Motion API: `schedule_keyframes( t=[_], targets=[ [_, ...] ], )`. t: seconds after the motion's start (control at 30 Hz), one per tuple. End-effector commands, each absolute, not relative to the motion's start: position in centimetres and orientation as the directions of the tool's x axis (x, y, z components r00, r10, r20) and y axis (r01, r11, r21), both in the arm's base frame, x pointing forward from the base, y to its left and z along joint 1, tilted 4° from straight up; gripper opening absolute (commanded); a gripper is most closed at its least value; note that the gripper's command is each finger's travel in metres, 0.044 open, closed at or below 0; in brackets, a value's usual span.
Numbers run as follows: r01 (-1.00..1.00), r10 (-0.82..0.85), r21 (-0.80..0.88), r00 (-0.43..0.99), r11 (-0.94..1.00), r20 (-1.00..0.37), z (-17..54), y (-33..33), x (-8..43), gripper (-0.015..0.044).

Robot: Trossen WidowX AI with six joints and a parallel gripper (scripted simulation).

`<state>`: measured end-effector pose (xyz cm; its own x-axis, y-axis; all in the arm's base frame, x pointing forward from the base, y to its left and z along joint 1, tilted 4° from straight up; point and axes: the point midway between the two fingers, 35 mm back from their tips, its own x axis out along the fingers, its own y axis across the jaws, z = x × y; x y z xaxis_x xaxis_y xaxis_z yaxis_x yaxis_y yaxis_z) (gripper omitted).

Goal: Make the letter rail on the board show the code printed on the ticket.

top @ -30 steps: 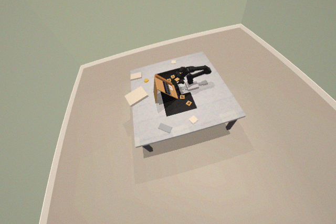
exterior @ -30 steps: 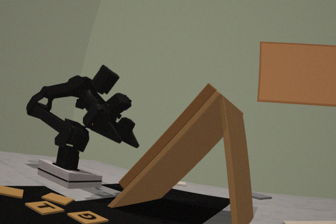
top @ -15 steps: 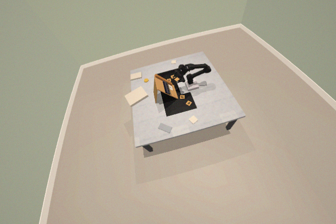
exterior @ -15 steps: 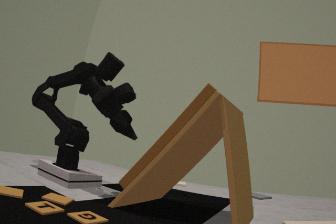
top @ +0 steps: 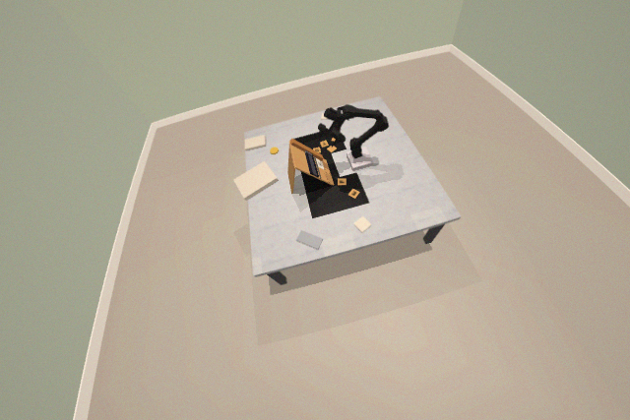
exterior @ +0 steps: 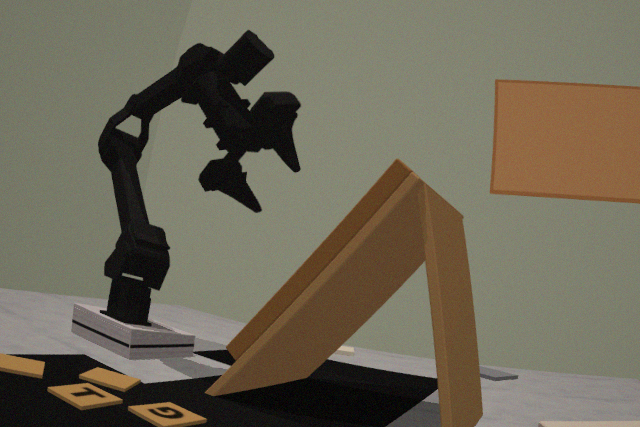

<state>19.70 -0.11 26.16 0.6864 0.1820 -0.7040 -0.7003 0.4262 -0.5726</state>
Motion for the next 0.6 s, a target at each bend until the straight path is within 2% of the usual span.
schedule_keyframes(
  t=[0.0, 0.57],
  targets=[
    [-0.769, 0.303, -0.639, 0.611, 0.010, -0.731, 30.18, -0.24, 21.44, 0.0440],
    [-0.763, 0.314, -0.646, 0.606, -0.030, -0.731, 30.57, -0.28, 21.59, 0.0440]
  ],
)
